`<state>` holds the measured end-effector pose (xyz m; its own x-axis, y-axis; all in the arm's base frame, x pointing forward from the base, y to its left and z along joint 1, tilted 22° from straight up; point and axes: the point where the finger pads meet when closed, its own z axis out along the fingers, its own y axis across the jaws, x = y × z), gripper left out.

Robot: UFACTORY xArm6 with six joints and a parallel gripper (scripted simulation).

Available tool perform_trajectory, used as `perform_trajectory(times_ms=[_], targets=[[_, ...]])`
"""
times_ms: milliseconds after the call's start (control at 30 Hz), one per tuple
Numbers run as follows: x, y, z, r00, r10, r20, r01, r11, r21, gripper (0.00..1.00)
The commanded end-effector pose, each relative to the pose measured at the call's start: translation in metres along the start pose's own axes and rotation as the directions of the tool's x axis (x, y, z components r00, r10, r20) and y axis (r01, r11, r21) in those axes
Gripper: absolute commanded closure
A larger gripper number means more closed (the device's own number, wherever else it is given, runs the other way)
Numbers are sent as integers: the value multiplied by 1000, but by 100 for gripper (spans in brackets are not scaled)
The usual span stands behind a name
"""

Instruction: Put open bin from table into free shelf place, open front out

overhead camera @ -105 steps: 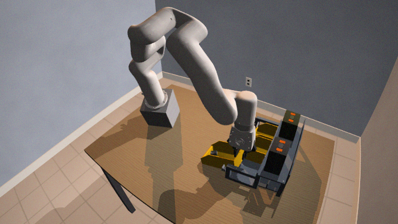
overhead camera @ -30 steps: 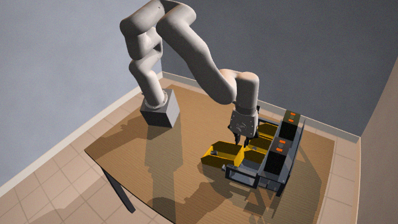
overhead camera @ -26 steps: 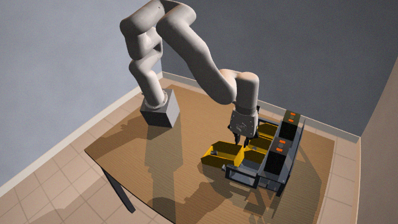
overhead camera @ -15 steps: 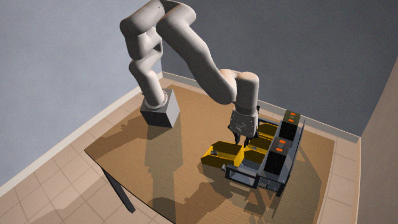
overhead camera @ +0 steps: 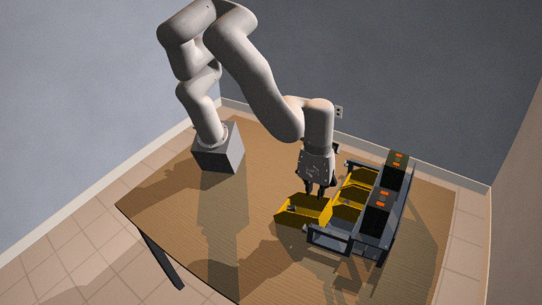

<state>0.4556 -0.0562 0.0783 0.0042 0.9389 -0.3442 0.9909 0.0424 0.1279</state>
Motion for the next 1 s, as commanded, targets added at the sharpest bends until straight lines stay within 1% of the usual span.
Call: perform_trajectory(times_ms=[0,33,200,600,767,967], targets=[[0,1,-1,1000,0,0,0,1000,-2,67],[0,1,-1,1000,0,0,0,1000,-2,67],[0,-47,13,1000,0,0,0,1000,-2,67],[0,-47,13,1000,0,0,0,1000,-2,67],[0,-99,28,1000,0,0,0,1000,-1,67],[0,-99,28,1000,0,0,0,1000,-1,67]])
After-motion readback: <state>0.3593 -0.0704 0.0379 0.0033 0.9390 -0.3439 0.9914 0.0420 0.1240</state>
